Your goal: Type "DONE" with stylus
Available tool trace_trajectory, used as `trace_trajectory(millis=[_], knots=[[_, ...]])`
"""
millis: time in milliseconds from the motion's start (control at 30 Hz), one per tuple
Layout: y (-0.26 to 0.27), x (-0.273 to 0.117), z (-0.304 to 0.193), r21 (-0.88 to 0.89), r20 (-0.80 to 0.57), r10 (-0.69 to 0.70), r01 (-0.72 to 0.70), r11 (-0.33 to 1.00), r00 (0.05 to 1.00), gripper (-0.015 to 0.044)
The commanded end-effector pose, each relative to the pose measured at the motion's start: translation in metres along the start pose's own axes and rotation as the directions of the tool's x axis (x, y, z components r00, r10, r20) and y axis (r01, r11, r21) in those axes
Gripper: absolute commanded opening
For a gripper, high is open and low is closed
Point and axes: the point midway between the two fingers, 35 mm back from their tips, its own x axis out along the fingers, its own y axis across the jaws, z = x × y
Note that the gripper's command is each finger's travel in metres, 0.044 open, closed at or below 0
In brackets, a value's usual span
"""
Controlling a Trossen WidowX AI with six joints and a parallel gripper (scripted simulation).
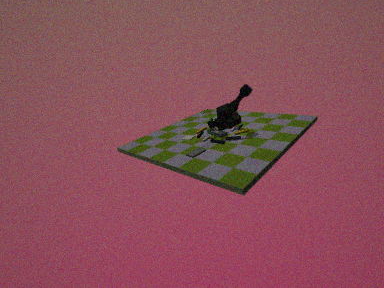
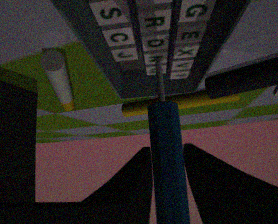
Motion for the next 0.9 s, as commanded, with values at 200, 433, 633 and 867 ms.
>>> trace_trajectory(millis=[200, 433, 633, 867], knots=[[0.001, 0.003, 0.004, 0.004, 0.002, 0.004, -0.004, 1.000, 1.000, 0.0081], [0.001, 0.004, 0.005, 0.004, 0.002, 0.004, -0.004, 1.000, 1.000, 0.0081], [0.001, 0.003, 0.005, 0.004, 0.002, 0.004, -0.004, 1.000, 1.000, 0.0081], [0.000, -0.007, -0.013, 0.004, 0.001, 0.003, -0.003, 1.000, 1.000, 0.0081]])
